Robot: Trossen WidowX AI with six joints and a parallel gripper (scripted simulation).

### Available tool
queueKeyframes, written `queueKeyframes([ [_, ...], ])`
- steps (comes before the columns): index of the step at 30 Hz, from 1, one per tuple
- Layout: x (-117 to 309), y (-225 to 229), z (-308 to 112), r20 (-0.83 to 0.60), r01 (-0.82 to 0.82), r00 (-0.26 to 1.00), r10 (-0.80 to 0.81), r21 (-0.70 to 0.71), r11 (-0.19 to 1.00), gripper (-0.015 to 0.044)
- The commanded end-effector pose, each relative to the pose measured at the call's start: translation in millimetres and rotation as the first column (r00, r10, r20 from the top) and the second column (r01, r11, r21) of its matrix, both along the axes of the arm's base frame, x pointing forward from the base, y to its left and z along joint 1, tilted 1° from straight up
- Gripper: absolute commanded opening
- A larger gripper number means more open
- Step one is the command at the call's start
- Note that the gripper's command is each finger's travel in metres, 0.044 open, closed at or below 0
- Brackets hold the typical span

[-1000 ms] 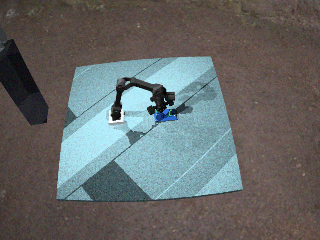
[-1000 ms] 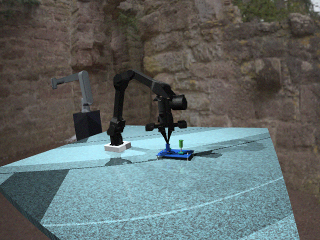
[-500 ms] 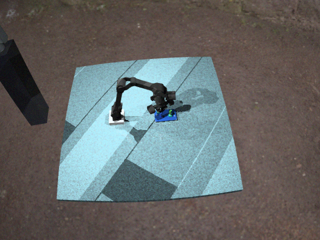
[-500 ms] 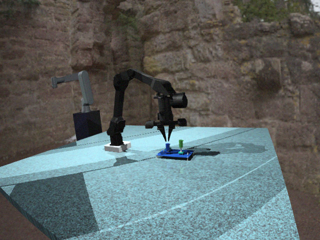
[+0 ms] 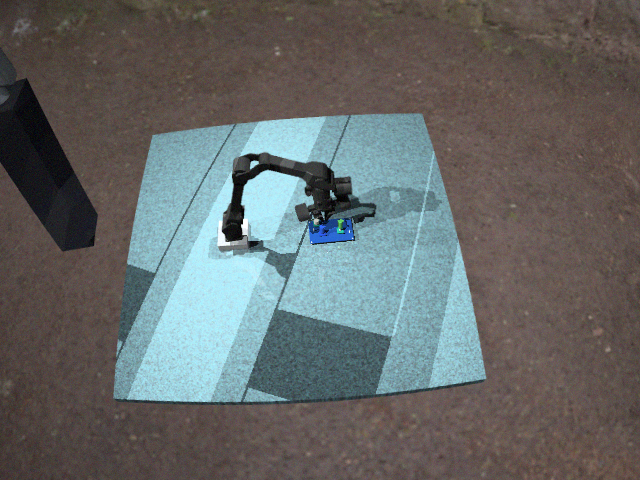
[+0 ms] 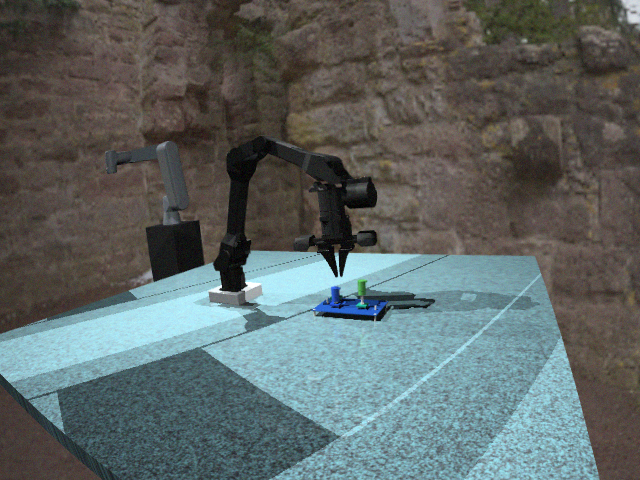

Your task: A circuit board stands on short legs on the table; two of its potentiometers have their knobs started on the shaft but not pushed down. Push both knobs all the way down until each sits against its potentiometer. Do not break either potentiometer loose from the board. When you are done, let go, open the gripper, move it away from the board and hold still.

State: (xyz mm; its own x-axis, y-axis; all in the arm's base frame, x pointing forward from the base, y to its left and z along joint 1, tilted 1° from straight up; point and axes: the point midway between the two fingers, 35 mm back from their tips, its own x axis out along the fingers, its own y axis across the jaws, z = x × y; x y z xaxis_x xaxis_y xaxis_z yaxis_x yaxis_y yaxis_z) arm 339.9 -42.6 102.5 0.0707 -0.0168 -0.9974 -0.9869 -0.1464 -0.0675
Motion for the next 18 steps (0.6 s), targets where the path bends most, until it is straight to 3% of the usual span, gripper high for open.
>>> queueKeyframes([
  [1,7,-1,7,0.006,0.155,0.988,-0.155,0.005,0.988,0.0000],
  [9,17,-2,14,0.001,0.419,0.908,-0.419,0.025,0.908,0.0000],
  [18,27,-4,22,-0.011,0.674,0.738,-0.674,0.044,0.737,0.0000],
])
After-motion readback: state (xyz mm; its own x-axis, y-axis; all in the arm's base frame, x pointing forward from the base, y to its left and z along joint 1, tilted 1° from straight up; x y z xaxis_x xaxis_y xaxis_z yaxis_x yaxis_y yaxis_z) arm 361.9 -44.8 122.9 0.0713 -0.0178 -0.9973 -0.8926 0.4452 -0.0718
